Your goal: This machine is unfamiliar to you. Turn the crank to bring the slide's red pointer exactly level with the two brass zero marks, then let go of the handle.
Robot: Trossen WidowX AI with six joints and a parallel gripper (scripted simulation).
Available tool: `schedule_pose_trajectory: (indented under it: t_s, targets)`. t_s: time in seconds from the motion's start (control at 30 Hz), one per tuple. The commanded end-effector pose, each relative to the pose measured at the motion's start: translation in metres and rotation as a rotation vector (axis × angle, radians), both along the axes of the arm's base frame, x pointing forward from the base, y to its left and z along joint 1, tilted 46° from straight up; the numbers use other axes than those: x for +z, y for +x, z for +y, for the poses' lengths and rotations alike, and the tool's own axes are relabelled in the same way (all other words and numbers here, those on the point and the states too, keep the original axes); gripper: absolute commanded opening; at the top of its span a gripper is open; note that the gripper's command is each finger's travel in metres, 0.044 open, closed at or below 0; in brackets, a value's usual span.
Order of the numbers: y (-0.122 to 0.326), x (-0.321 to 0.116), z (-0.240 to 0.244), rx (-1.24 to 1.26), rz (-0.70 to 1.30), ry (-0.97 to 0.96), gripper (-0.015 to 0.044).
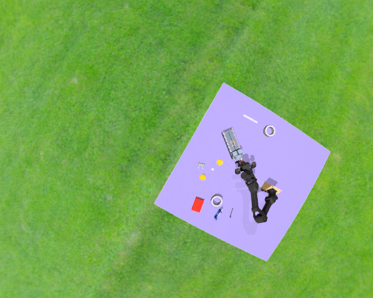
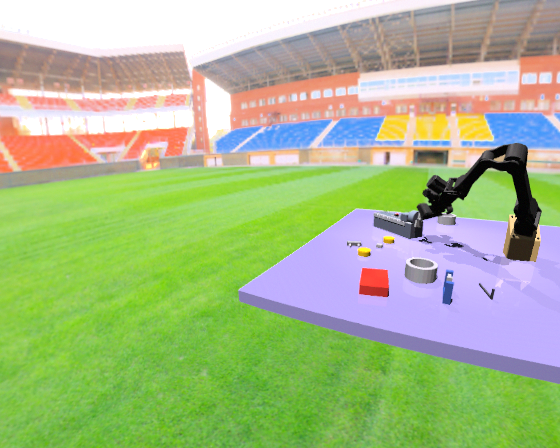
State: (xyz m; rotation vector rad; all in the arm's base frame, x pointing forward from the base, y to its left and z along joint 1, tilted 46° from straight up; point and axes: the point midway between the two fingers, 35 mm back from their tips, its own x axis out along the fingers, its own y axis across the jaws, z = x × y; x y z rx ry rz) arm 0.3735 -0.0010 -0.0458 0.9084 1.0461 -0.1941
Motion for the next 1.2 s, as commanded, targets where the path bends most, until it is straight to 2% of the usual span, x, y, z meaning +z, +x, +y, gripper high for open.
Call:
schedule_pose_trajectory:
  t_s: [0.0,1.17]
  targets:
    - [0.0048,0.0064,0.0047,0.011,-0.021,0.006,0.0]
    - [0.0071,0.008,0.0086,0.011,-0.021,0.006,0.0]
